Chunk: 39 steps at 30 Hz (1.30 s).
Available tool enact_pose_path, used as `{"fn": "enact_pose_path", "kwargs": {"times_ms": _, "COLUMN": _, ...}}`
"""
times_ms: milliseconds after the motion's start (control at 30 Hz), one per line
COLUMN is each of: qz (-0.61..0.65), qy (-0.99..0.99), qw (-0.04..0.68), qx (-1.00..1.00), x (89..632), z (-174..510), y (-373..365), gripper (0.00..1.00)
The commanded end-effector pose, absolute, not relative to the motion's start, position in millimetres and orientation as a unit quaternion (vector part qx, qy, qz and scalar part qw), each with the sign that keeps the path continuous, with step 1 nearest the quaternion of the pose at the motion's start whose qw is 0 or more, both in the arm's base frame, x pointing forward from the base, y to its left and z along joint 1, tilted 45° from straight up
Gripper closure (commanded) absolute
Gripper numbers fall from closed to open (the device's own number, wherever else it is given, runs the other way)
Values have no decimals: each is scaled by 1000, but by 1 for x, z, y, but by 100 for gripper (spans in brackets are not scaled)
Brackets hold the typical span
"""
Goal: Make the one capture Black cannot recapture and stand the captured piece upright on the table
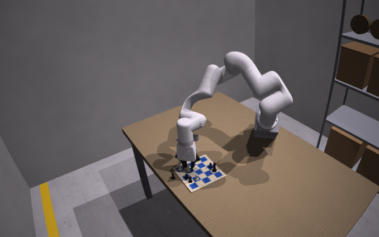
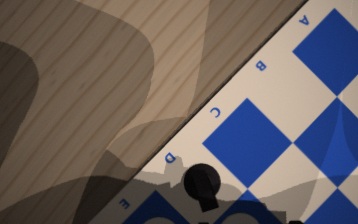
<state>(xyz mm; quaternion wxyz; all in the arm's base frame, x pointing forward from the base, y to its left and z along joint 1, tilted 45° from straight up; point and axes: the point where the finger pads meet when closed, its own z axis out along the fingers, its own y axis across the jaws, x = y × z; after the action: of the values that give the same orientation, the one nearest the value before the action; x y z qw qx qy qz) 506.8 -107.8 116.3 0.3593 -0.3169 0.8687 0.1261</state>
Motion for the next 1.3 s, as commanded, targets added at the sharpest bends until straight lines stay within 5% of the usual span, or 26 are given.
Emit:
{"fn": "enact_pose_path", "kwargs": {"times_ms": 0, "qz": 125, "qy": 869, "qw": 360, "qx": -316, "x": 509, "z": 116, "y": -108, "gripper": 57}}
{"fn": "enact_pose_path", "kwargs": {"times_ms": 1100, "qz": 125, "qy": 869, "qw": 360, "qx": -316, "x": 509, "z": 116, "y": -108, "gripper": 57}}
{"fn": "enact_pose_path", "kwargs": {"times_ms": 1133, "qz": 125, "qy": 869, "qw": 360, "qx": -316, "x": 509, "z": 116, "y": -108, "gripper": 100}}
{"fn": "enact_pose_path", "kwargs": {"times_ms": 1267, "qz": 125, "qy": 869, "qw": 360, "qx": -316, "x": 509, "z": 116, "y": -108, "gripper": 100}}
